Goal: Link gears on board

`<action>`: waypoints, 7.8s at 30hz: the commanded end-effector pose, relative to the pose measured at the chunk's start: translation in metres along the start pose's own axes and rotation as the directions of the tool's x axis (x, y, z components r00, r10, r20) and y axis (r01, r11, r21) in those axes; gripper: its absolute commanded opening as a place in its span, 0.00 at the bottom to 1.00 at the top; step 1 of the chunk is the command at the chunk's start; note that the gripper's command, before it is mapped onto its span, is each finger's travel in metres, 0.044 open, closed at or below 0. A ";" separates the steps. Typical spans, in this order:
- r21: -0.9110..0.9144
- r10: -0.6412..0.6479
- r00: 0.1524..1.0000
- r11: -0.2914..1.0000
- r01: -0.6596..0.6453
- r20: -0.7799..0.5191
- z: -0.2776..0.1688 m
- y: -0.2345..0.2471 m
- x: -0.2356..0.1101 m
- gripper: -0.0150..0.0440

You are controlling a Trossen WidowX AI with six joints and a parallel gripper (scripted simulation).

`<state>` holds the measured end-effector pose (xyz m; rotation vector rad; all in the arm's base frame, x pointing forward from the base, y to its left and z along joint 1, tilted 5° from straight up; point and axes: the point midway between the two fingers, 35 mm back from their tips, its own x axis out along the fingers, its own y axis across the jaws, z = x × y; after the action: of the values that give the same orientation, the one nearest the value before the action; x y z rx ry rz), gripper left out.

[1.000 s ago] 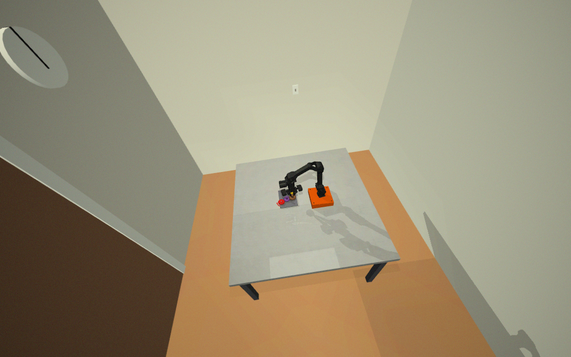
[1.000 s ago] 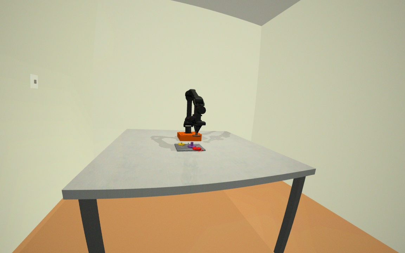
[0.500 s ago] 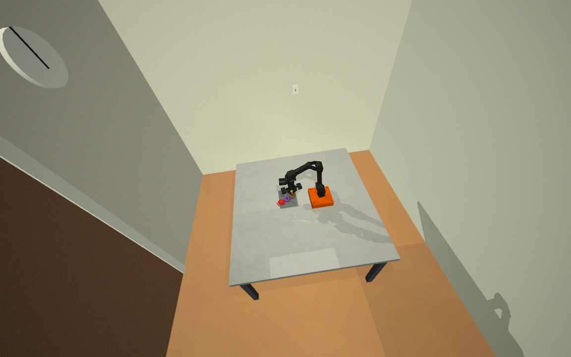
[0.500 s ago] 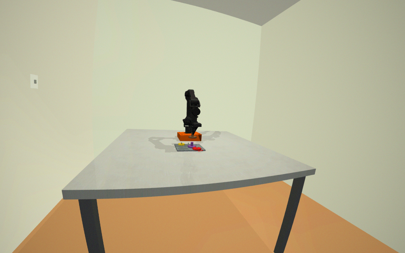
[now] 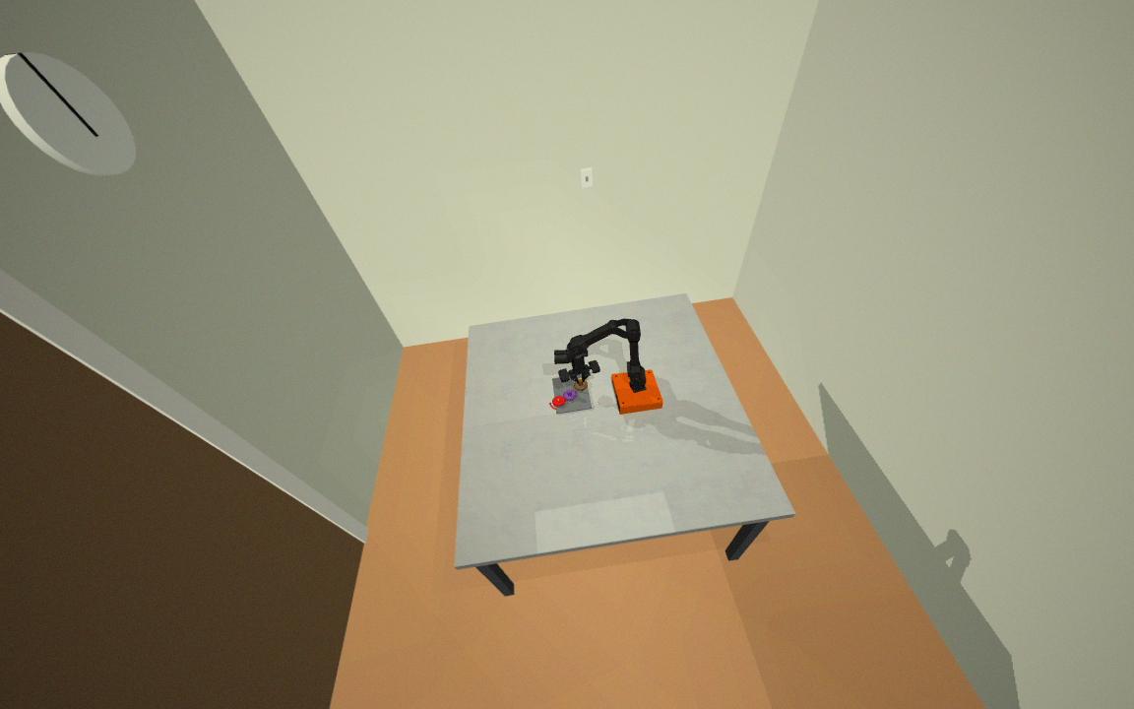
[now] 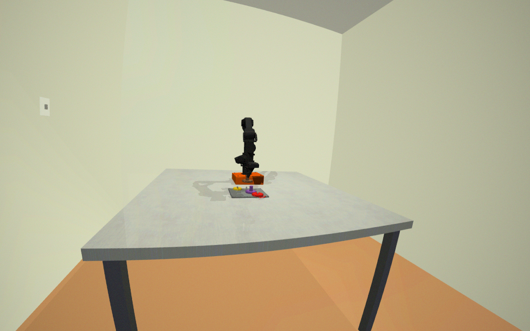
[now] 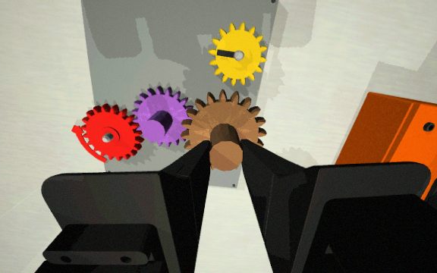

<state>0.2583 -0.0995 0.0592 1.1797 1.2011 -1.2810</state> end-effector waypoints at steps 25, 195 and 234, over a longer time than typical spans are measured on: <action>-0.056 -0.002 1.000 0.998 0.002 0.004 0.002 0.000 0.004 0.25; -0.020 0.001 1.000 1.000 -0.001 -0.019 -0.251 0.006 -0.080 1.00; 0.001 -0.005 1.000 1.000 0.005 -0.022 -0.299 -0.017 -0.086 1.00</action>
<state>0.2538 0.2028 0.1345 1.1936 1.2186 -1.2701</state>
